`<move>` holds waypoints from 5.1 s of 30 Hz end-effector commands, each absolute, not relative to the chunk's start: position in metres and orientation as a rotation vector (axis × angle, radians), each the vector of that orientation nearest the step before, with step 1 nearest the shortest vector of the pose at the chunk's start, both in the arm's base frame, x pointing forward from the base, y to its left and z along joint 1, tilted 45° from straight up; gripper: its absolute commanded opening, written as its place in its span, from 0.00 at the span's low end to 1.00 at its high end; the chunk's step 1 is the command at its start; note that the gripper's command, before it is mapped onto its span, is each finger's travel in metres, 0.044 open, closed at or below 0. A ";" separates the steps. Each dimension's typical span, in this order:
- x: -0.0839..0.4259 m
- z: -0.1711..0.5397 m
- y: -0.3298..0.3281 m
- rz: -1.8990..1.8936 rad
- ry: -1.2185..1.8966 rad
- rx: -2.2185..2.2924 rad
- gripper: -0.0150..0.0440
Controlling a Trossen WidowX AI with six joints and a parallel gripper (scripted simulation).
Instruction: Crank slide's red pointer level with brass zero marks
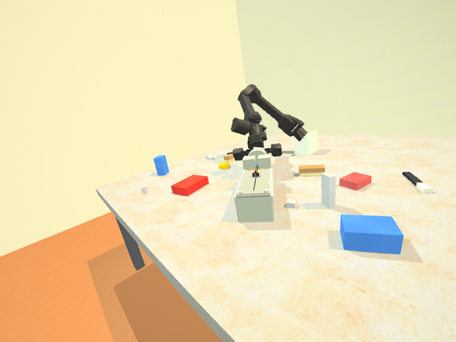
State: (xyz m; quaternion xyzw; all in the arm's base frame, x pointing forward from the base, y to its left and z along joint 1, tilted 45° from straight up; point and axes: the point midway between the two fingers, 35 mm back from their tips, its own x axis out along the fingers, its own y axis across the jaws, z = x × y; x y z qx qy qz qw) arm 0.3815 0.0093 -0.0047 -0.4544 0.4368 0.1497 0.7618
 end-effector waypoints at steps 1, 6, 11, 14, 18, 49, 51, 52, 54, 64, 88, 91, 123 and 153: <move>0.387 0.002 0.006 0.305 0.936 -0.989 0.25; 0.387 0.002 0.006 0.305 0.936 -0.989 0.25; 0.387 0.002 0.005 0.305 0.936 -0.989 0.25; 0.387 0.002 0.005 0.305 0.936 -0.989 0.25; 0.387 0.003 0.005 0.305 0.936 -0.989 0.25; 0.388 0.004 0.005 0.305 0.936 -0.989 0.25; 0.388 0.004 0.005 0.305 0.936 -0.989 0.25; 0.388 0.004 0.005 0.305 0.936 -0.989 0.25; 0.388 0.004 0.005 0.305 0.936 -0.989 0.25; 0.383 -0.003 0.008 0.324 0.952 -0.988 0.25; 0.382 0.021 0.033 0.326 0.954 -0.986 1.00; 0.381 0.031 0.043 0.326 0.954 -0.986 1.00; 0.425 0.091 0.156 0.074 0.911 -0.910 1.00; 0.471 0.013 0.161 -0.233 0.763 -0.788 1.00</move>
